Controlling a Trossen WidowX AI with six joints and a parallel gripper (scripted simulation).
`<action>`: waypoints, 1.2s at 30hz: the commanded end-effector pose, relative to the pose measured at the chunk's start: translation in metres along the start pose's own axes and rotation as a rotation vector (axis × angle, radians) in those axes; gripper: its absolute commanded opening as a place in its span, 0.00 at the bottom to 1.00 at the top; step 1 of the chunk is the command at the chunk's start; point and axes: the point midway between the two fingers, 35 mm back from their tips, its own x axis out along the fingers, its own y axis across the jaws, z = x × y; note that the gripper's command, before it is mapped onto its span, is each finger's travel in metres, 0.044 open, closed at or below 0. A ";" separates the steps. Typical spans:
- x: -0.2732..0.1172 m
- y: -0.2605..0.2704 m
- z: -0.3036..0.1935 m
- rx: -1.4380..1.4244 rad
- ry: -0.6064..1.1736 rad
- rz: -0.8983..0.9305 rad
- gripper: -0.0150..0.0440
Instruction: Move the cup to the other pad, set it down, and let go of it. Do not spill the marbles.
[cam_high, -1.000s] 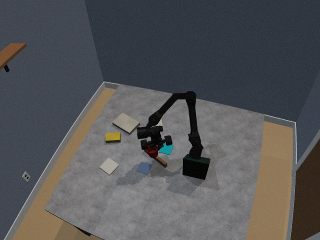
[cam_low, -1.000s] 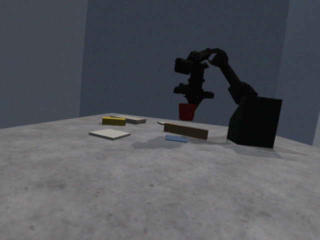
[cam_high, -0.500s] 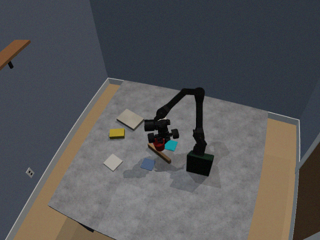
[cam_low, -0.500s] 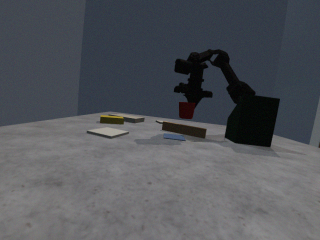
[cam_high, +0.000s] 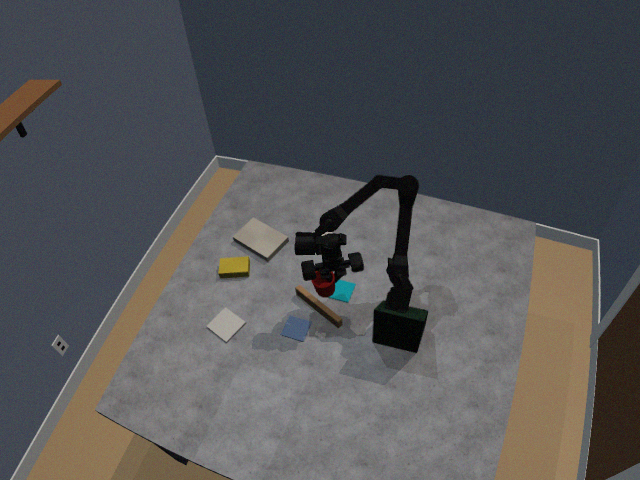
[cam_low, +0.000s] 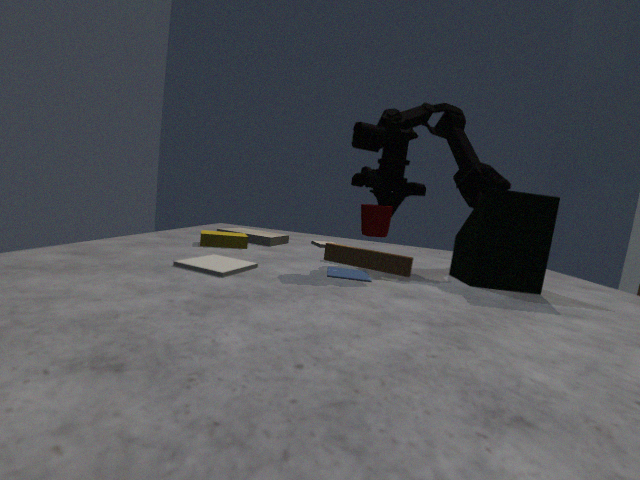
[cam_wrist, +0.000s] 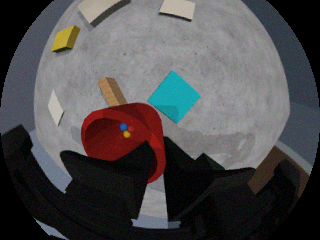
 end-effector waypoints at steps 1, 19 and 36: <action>0.000 -0.008 0.005 -0.004 -0.002 -0.004 0.25; 0.000 -0.033 0.022 -0.004 -0.003 -0.005 0.25; 0.001 -0.056 0.036 -0.005 -0.004 -0.007 0.25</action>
